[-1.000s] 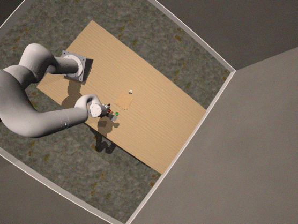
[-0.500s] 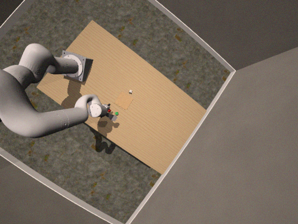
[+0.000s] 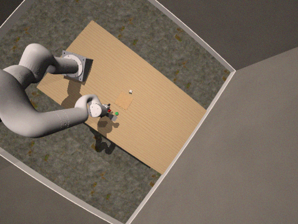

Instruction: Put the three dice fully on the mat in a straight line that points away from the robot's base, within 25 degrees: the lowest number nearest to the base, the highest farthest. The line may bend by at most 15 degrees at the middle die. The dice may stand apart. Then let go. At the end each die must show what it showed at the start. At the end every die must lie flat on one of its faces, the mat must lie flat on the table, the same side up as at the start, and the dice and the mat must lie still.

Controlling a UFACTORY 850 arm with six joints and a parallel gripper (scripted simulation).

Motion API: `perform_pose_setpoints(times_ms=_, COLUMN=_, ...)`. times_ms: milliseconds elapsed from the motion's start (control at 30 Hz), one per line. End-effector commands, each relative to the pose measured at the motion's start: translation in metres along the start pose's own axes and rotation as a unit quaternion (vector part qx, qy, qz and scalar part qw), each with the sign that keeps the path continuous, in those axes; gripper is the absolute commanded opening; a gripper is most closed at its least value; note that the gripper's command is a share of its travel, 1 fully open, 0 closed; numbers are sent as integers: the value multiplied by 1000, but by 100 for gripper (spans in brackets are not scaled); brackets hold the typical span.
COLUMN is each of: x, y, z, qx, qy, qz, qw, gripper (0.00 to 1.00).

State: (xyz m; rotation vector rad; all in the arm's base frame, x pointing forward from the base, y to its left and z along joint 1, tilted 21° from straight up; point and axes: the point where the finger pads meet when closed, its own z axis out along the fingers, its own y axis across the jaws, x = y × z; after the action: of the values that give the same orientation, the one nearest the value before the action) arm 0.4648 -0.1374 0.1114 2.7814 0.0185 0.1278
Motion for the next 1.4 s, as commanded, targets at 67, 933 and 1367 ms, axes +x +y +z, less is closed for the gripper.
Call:
perform_pose_setpoints(times_ms=67, x=1, y=0, z=1, qx=0, qy=1, qz=0, qw=1000, gripper=42)
perform_pose_setpoints(times_ms=933, x=0, y=0, z=28, qx=0, qy=1, qz=0, qw=1000, gripper=42)
perform_pose_setpoints(times_ms=1367, x=0, y=0, z=46, qx=0, qy=1, qz=0, qw=1000, gripper=42)
